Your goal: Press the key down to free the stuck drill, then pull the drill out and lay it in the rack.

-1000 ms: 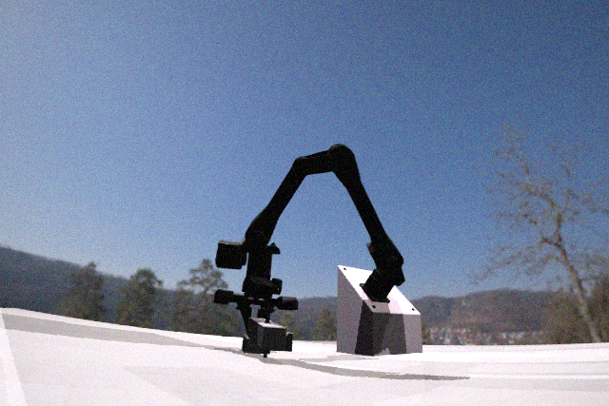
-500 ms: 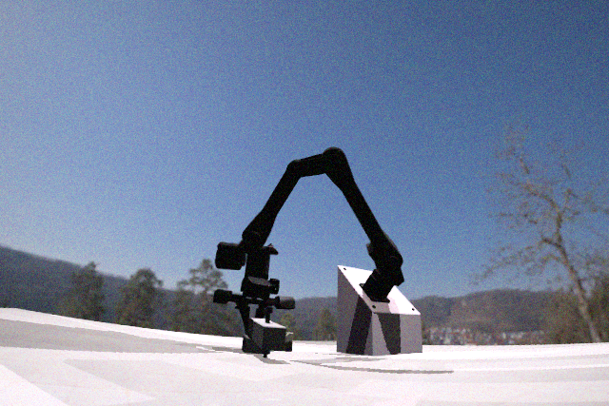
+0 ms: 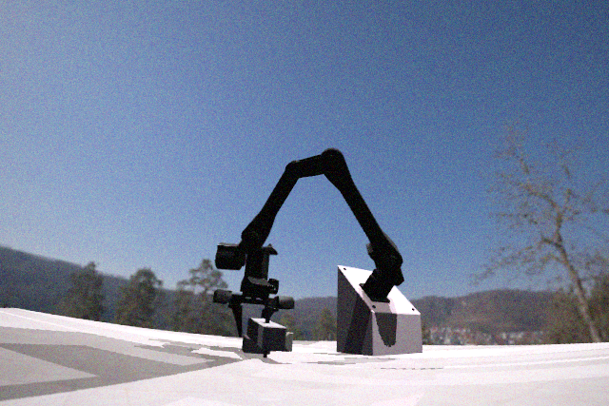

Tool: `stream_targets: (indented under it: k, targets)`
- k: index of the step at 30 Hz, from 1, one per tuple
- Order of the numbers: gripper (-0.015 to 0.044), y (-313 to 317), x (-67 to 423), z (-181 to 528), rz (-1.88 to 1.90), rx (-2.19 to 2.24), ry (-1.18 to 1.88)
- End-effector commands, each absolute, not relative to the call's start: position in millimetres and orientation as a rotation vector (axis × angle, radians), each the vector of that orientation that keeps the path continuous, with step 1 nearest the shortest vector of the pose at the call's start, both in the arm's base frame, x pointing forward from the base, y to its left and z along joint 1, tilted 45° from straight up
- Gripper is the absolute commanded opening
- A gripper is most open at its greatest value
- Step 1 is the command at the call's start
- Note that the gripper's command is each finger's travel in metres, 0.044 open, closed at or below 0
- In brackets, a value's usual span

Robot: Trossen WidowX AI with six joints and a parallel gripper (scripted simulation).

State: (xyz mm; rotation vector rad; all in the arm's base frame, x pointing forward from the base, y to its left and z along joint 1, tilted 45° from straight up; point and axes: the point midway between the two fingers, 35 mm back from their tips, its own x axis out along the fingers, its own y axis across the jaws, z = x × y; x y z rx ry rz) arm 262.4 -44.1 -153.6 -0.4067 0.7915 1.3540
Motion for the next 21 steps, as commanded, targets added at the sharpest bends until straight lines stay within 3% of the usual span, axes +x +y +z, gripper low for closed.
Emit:
stream_targets:
  k: [1,6,21]
  targets:
    - [0.0315,-43.4,262.7,-153.1,1.352,-0.407,0.792]
    - [0.044,-40.1,263.5,-152.4,1.349,-0.412,0.79]
    - [0.044,-32.9,265.2,-150.5,1.349,-0.412,0.79]
